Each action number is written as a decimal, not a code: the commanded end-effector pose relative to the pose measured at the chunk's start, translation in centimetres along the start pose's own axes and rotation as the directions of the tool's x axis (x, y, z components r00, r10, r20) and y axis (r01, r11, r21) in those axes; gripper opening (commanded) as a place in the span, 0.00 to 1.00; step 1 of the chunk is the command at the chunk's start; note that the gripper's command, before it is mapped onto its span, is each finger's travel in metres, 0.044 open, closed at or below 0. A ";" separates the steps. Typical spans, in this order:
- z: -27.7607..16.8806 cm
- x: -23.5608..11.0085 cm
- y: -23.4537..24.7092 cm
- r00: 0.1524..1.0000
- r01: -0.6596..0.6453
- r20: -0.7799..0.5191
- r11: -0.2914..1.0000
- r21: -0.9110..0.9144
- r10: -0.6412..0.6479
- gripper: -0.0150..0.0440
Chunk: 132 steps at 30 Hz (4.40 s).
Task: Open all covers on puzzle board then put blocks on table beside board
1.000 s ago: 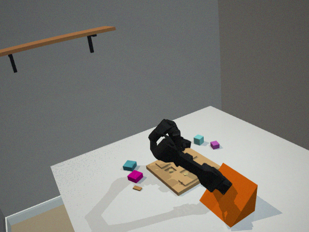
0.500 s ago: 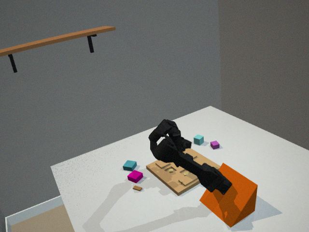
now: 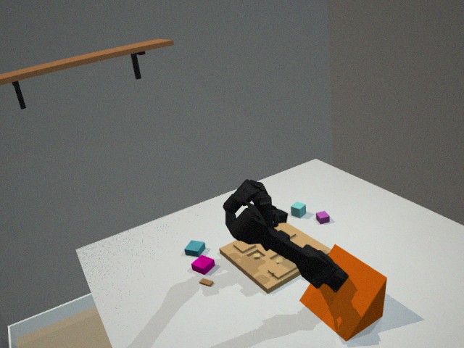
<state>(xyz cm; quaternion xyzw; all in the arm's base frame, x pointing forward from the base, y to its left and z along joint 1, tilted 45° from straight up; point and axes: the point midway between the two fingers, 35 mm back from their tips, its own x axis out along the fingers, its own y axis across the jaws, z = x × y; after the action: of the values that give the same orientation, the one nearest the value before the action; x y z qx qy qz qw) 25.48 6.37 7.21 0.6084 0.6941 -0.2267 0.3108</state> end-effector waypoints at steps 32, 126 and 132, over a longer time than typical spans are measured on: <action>0.1 3.7 -0.1 1.000 0.007 0.001 1.000 0.006 -0.007 0.25; 6.8 5.7 0.0 1.000 0.006 0.006 1.000 0.006 -0.006 0.25; 7.3 5.7 -0.1 1.000 0.007 0.005 1.000 0.005 -0.007 0.25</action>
<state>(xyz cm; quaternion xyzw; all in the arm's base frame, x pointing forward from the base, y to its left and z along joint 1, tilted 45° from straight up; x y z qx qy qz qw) 26.19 5.58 -1.54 0.6088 0.6932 -0.2309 0.3091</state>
